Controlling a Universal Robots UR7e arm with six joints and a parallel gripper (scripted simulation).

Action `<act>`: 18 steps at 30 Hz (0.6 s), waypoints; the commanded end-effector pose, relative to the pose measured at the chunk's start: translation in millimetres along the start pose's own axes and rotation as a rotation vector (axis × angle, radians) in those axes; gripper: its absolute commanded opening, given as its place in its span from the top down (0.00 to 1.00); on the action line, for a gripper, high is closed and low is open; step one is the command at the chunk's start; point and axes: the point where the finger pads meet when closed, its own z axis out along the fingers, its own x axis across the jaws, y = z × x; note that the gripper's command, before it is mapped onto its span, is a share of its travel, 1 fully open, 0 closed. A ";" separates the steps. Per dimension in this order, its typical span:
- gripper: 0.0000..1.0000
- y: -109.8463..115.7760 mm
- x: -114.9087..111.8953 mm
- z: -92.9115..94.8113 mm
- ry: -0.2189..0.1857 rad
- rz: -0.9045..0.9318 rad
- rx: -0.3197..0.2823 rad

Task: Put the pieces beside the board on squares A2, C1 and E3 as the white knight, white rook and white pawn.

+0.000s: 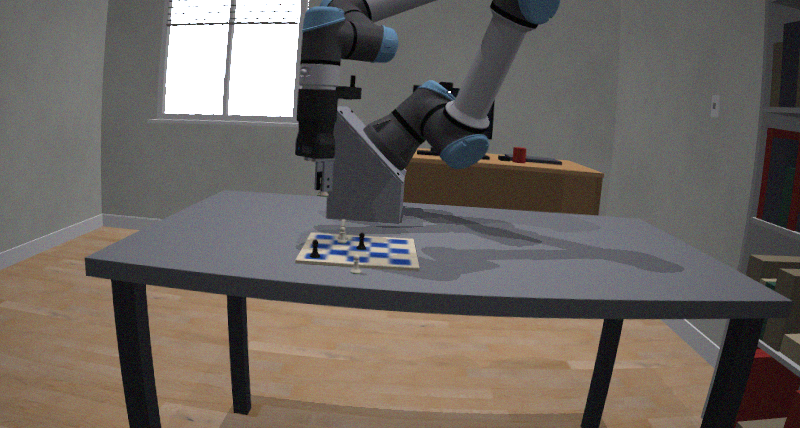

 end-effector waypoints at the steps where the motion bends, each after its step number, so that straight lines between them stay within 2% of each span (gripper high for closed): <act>1: 1.00 -1.0 0.0 7.0 0.000 0.000 0.004; 7: 1.00 -0.9 0.1 18.1 0.000 0.000 0.004; 18: 1.00 -0.5 0.5 68.5 0.000 0.000 0.004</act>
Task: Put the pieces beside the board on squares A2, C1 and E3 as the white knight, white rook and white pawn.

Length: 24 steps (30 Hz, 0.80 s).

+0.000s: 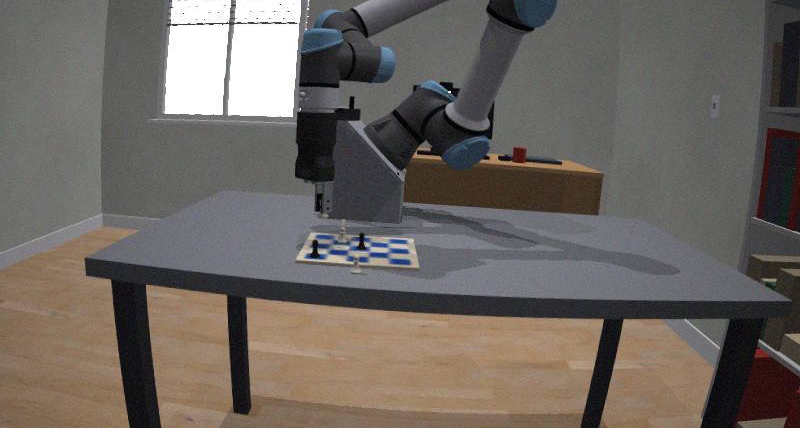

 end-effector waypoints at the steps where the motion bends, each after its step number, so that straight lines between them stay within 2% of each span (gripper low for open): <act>1: 1.00 1.3 0.3 30.8 0.001 0.002 -0.002; 4: 1.00 1.5 0.4 41.9 0.001 0.002 -0.002; 11: 1.00 2.0 0.6 52.5 0.001 0.002 -0.003; 24: 1.00 3.2 0.6 53.0 0.001 0.001 -0.006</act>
